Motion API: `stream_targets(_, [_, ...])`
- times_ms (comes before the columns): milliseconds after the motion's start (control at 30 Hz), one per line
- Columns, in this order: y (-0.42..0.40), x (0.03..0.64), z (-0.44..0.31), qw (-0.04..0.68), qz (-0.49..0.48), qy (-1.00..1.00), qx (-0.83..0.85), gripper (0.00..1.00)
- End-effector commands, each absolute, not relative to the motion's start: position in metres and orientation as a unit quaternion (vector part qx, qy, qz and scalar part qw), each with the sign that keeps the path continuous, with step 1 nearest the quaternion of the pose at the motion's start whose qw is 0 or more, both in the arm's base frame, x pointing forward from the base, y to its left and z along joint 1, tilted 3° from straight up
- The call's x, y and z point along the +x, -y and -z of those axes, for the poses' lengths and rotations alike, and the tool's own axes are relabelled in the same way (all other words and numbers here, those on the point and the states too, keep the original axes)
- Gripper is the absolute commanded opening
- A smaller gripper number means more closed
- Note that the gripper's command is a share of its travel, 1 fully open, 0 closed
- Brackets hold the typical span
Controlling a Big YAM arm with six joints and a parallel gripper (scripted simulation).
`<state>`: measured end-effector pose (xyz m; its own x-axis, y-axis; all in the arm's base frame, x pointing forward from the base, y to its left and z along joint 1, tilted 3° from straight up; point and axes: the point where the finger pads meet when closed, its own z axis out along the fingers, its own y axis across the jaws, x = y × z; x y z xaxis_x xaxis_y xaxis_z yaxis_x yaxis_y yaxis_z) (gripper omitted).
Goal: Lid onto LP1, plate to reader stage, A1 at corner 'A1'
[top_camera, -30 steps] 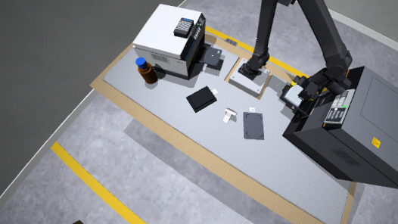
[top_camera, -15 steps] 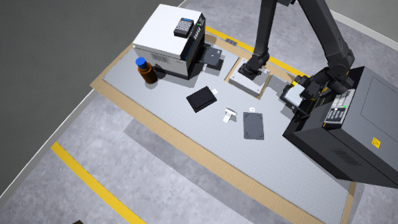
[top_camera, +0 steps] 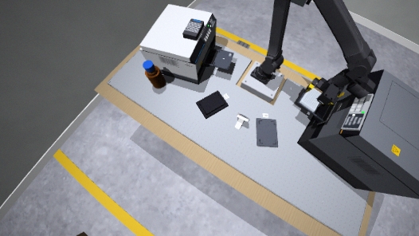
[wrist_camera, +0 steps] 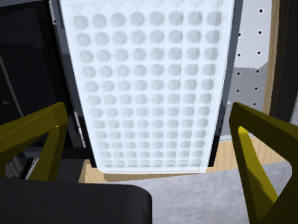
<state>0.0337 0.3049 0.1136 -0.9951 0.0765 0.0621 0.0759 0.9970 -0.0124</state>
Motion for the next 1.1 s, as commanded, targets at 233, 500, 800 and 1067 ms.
stream_targets(233, [-0.321,0.040,-0.131,0.030,0.015,0.999,-0.035,1.00])
stream_targets(500, [-0.312,0.038,-0.116,0.032,-0.001,0.999,-0.036,1.00])
stream_targets(800, [-0.304,0.037,-0.121,0.033,-0.010,0.999,-0.036,1.00])
stream_targets(1067, [-0.320,0.040,-0.144,0.029,0.025,0.999,-0.035,1.00])
